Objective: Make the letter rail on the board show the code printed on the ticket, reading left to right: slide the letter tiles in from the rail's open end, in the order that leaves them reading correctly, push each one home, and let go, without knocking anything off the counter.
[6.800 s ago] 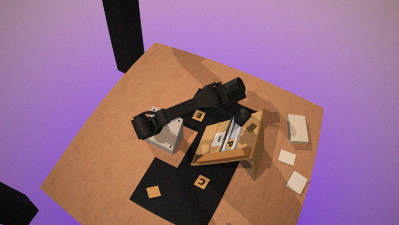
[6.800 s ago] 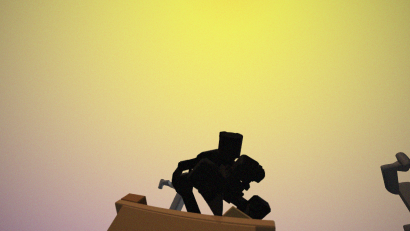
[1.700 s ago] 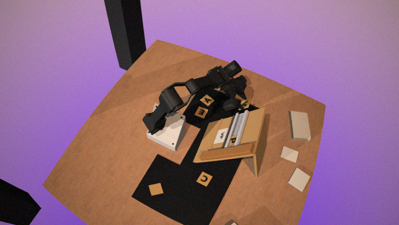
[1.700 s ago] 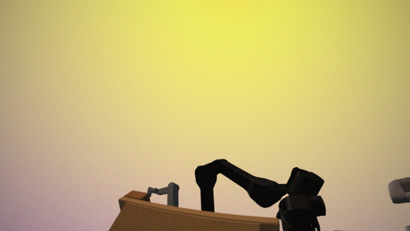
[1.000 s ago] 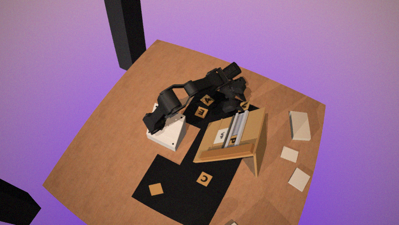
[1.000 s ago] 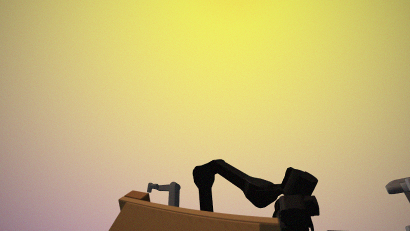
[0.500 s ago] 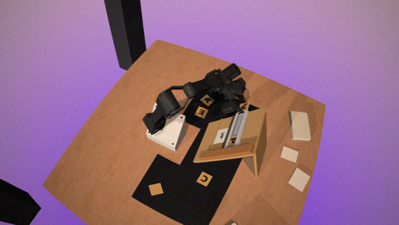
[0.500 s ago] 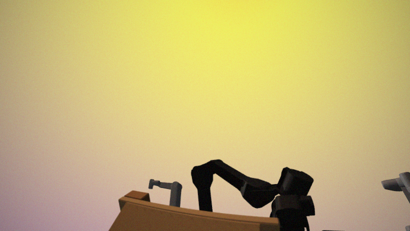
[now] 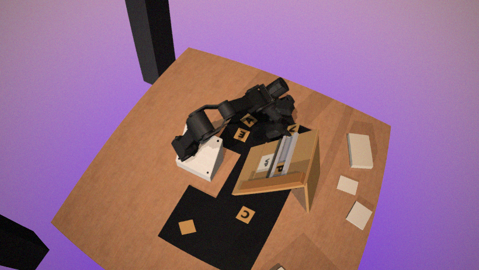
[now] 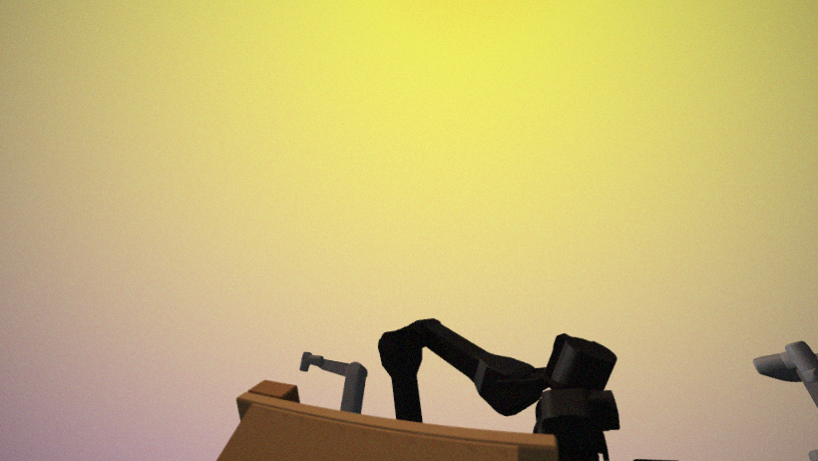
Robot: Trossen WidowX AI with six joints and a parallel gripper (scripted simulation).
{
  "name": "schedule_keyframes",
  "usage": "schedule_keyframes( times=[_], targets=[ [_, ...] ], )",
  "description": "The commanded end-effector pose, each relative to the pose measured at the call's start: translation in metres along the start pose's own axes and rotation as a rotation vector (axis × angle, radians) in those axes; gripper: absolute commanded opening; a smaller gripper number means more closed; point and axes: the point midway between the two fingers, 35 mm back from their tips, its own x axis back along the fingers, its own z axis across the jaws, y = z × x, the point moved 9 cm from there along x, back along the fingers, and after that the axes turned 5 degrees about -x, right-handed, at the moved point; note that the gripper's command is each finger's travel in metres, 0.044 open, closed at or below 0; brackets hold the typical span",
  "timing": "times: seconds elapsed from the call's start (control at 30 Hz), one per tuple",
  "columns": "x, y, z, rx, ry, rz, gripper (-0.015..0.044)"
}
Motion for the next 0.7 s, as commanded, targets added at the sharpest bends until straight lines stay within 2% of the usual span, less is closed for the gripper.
schedule_keyframes(
  times=[0.0,0.67],
  targets=[
    [0.0004,0.0002,-0.0026,0.002,0.004,0.000,0.0000],
    [0.0002,0.0010,-0.0125,0.002,0.003,0.000,0.0000]
  ],
)
